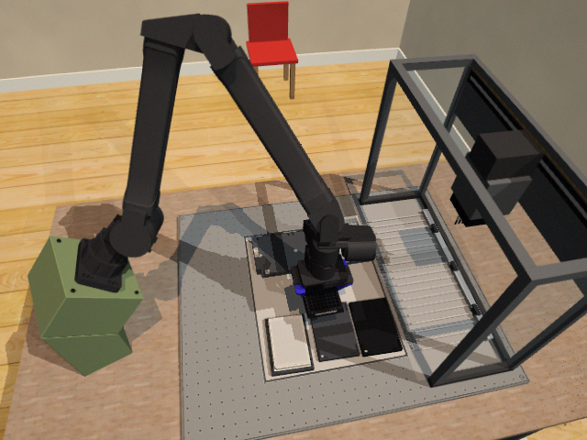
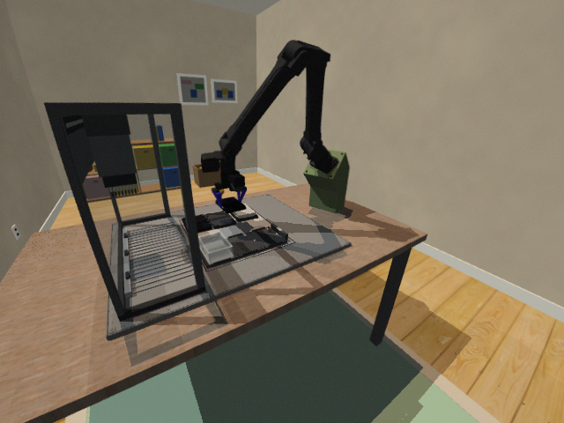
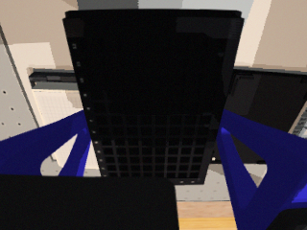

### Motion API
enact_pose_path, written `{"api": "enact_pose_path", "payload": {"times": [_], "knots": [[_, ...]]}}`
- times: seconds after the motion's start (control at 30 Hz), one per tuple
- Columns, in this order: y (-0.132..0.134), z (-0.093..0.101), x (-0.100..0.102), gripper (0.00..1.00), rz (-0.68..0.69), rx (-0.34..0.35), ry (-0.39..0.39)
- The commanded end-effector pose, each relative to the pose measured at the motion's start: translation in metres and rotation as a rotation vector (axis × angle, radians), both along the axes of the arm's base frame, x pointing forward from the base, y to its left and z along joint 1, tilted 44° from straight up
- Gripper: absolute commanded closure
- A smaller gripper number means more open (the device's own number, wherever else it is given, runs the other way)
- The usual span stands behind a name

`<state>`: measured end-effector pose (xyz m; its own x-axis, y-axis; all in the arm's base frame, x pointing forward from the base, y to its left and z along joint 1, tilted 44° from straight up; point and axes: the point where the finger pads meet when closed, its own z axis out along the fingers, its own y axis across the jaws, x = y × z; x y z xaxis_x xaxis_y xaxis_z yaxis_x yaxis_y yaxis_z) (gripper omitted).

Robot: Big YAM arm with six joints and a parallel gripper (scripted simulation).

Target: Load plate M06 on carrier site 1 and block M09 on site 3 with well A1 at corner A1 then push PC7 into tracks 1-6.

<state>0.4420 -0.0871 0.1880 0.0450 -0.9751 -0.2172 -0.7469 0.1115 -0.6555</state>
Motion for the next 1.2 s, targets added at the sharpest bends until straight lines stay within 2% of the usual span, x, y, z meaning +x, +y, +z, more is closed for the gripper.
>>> {"api": "enact_pose_path", "payload": {"times": [0.0, 1.17], "knots": [[0.016, 0.014, -0.004, 1.00, -0.008, 0.012, -0.032], [0.134, 0.010, -0.042, 1.00, -0.008, 0.025, -0.033]]}}
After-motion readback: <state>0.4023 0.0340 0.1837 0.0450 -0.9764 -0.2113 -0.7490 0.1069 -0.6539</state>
